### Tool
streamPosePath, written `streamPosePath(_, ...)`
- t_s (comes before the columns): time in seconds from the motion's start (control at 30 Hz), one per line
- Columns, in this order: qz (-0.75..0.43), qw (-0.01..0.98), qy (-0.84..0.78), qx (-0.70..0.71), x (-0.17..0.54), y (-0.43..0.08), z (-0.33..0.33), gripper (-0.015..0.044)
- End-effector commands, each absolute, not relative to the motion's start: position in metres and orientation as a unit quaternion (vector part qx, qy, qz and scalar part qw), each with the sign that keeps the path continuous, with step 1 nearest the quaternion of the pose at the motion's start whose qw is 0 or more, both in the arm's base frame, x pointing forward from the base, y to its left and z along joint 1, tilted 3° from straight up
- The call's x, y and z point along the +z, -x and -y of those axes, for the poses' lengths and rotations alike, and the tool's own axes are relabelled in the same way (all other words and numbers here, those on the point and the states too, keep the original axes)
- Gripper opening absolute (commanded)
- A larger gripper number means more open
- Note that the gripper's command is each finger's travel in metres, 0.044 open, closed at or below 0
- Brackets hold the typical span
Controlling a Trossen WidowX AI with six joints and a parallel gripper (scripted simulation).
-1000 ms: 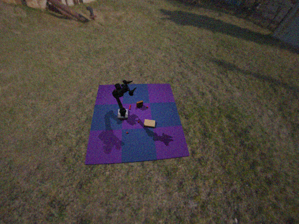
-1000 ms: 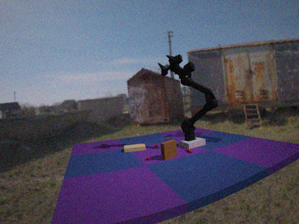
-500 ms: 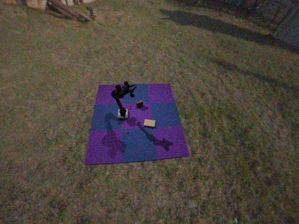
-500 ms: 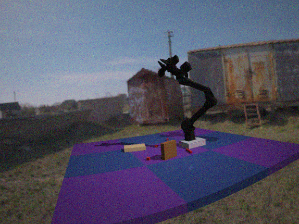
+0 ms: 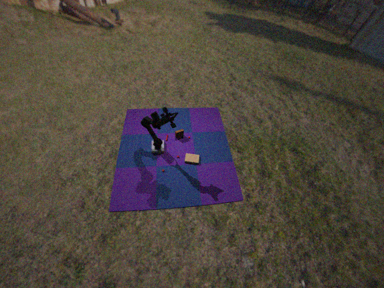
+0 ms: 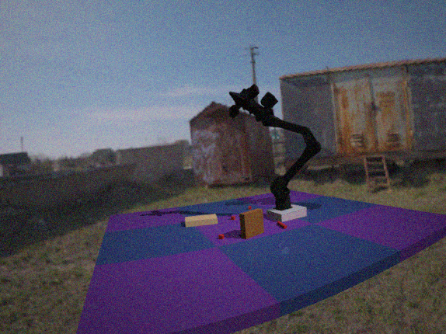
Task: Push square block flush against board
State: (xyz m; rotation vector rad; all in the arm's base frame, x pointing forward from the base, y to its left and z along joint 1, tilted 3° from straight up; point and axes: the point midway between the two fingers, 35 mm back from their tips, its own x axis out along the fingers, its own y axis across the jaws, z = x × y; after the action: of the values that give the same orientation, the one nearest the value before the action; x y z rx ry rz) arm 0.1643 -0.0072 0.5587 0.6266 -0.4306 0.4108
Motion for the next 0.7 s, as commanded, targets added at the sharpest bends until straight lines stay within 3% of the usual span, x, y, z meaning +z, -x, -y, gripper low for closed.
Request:
streamPosePath(0.0, 0.205, 0.91, -0.305, 0.194, 0.557, -0.176, 0.014, 0.0)
streamPosePath(0.67, 0.142, 0.929, -0.301, 0.163, 0.526, -0.241, 0.032, 0.0)
